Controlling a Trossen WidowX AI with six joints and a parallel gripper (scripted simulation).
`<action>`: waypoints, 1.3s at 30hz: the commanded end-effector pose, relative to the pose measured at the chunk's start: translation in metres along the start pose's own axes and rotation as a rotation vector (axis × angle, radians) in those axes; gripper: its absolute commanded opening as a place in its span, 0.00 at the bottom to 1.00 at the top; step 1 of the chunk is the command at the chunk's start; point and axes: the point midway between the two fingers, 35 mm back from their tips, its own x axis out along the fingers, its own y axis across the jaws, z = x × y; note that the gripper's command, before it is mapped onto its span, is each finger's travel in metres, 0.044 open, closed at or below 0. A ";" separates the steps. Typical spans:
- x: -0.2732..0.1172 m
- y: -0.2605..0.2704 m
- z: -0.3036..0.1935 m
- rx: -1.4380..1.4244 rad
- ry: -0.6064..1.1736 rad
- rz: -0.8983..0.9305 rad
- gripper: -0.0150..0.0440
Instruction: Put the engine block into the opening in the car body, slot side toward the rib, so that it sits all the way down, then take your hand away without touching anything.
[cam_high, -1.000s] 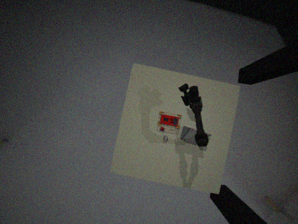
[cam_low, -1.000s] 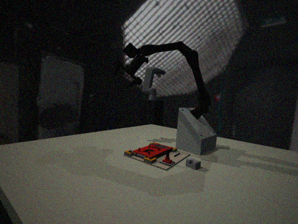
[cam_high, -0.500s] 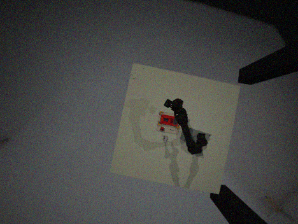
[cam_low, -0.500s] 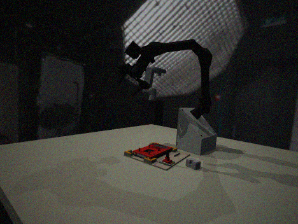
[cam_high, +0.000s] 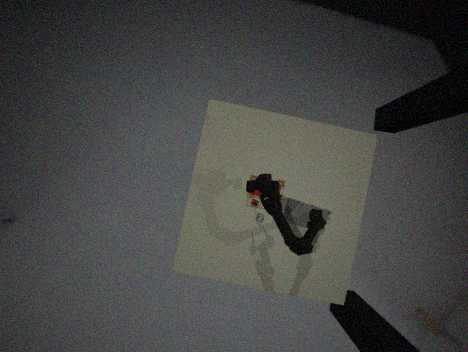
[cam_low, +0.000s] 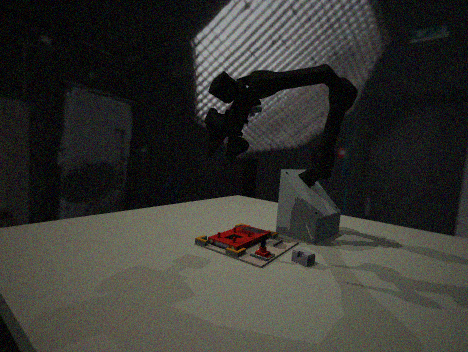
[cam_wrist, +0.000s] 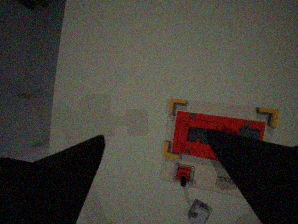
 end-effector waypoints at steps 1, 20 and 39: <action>0.003 0.000 -0.019 -0.087 0.012 -0.017 1.00; 0.032 -0.026 -0.167 -0.697 0.210 -0.091 1.00; 0.048 -0.082 -0.265 -1.155 0.400 -0.104 1.00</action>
